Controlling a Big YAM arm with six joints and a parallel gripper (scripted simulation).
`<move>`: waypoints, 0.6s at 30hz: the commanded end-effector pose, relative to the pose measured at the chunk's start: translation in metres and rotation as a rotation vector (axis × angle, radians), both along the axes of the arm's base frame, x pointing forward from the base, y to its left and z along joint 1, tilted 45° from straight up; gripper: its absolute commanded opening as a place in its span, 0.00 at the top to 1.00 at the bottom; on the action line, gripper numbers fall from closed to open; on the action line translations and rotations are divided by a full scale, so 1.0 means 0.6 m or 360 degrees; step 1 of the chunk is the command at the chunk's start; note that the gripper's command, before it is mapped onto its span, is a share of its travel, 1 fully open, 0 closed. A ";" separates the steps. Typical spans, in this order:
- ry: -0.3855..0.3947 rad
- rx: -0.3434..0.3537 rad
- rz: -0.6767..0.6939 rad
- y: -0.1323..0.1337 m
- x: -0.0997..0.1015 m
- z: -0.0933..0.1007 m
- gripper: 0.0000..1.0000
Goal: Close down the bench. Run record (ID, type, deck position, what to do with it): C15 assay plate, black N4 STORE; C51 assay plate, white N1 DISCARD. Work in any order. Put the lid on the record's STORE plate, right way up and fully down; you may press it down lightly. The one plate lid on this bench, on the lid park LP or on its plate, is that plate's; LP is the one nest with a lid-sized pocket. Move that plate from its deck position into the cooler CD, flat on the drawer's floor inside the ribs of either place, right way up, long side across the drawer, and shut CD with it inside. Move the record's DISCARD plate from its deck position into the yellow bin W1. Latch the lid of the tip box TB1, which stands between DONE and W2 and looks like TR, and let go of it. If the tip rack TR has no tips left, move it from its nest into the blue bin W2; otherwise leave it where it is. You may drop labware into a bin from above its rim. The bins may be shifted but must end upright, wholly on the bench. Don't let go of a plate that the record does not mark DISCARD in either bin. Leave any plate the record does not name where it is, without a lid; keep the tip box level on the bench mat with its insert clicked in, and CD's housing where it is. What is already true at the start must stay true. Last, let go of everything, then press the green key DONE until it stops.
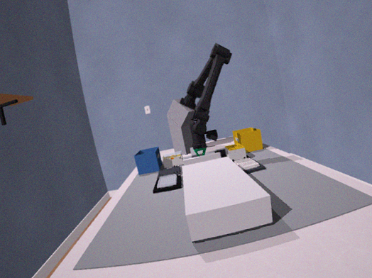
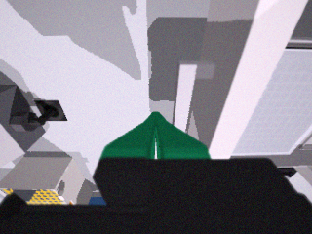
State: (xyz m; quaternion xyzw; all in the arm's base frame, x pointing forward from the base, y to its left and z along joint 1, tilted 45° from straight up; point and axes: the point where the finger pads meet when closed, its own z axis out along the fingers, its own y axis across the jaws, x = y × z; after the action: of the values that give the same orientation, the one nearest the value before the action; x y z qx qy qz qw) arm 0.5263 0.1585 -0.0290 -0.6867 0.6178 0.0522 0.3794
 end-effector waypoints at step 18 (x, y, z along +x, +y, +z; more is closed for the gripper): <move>0.0043 -0.0005 -0.0006 -0.009 -0.003 -0.015 1.00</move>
State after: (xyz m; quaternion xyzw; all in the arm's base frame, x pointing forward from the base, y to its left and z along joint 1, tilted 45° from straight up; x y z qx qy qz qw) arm 0.5275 0.1587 -0.0285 -0.6867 0.6180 0.0525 0.3791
